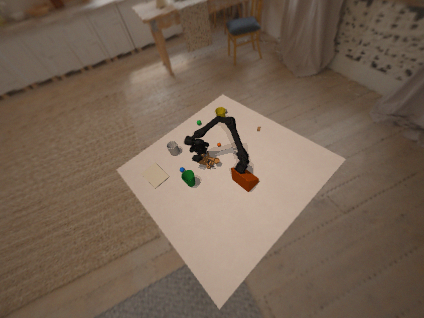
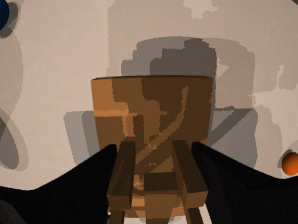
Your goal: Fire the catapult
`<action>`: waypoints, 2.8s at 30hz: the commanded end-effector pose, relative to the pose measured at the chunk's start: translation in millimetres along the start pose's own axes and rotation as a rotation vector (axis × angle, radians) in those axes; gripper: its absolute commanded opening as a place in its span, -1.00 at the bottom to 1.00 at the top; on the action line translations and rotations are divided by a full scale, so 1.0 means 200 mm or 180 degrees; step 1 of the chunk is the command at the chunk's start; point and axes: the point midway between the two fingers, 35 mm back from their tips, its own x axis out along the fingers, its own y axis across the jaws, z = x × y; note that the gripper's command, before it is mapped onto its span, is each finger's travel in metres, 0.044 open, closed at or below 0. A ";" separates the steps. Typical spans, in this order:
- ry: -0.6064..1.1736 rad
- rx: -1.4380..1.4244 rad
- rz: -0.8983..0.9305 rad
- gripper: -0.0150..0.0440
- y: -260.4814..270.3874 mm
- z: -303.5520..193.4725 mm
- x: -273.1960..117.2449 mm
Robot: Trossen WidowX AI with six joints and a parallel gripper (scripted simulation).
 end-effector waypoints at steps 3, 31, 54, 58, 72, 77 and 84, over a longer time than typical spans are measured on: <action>-0.0029 -0.0026 -0.0020 -0.49 0.01 0.00 0.04; 0.0006 -0.0010 0.0016 1.00 0.01 -0.01 -0.46; -0.0030 -0.0002 -0.0015 1.00 0.01 -0.01 -0.21; -0.0031 -0.0002 -0.0014 1.00 0.01 -0.01 -0.18; -0.0031 -0.0002 -0.0016 1.00 0.01 0.00 -0.07; -0.0030 -0.0002 -0.0017 1.00 0.01 0.00 -0.03; -0.0029 -0.0002 -0.0020 1.00 0.01 -0.01 0.03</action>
